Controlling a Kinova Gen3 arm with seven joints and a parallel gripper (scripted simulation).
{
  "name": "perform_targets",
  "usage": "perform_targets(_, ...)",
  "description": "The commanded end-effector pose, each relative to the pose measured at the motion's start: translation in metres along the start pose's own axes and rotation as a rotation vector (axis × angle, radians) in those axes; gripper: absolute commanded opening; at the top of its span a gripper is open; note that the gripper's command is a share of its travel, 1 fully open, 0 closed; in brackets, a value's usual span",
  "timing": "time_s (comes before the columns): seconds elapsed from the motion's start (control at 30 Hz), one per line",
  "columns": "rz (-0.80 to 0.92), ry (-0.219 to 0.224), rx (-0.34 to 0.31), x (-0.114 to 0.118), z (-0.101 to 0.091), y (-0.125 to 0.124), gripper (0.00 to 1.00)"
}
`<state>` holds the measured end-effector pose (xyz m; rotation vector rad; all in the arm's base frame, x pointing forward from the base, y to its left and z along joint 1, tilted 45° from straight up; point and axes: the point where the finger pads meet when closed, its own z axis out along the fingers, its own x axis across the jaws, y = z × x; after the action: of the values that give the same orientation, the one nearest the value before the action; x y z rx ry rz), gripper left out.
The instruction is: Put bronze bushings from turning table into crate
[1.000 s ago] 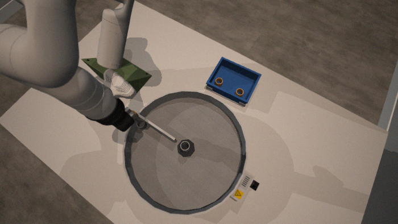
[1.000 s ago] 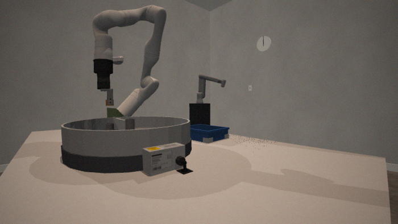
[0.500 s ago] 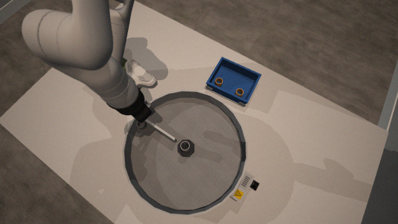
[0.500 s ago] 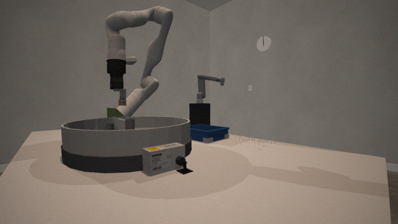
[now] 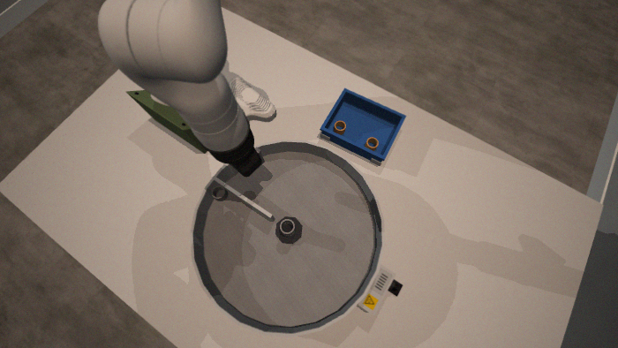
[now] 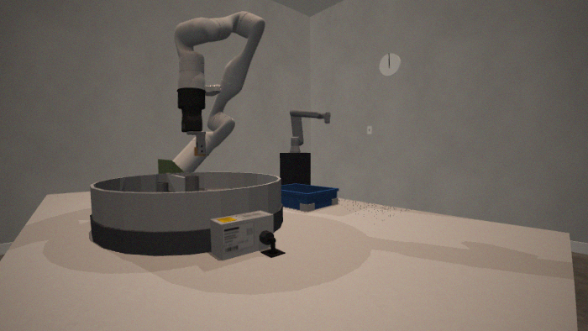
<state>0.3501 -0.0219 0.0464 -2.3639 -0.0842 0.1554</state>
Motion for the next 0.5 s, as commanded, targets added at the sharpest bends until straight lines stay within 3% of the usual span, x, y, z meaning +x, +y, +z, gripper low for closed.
perform_targets(0.0,-0.002,0.002,-0.003,0.001,-0.001,0.000,0.00)
perform_targets(0.07,-0.002,0.002,-0.003,0.001,-0.001,0.000,0.00)
perform_targets(0.23,-0.001,0.002,-0.002,0.019,-0.001,-0.051,0.00)
perform_targets(0.47,-0.001,0.002,-0.002,0.019,-0.001,-0.051,0.00)
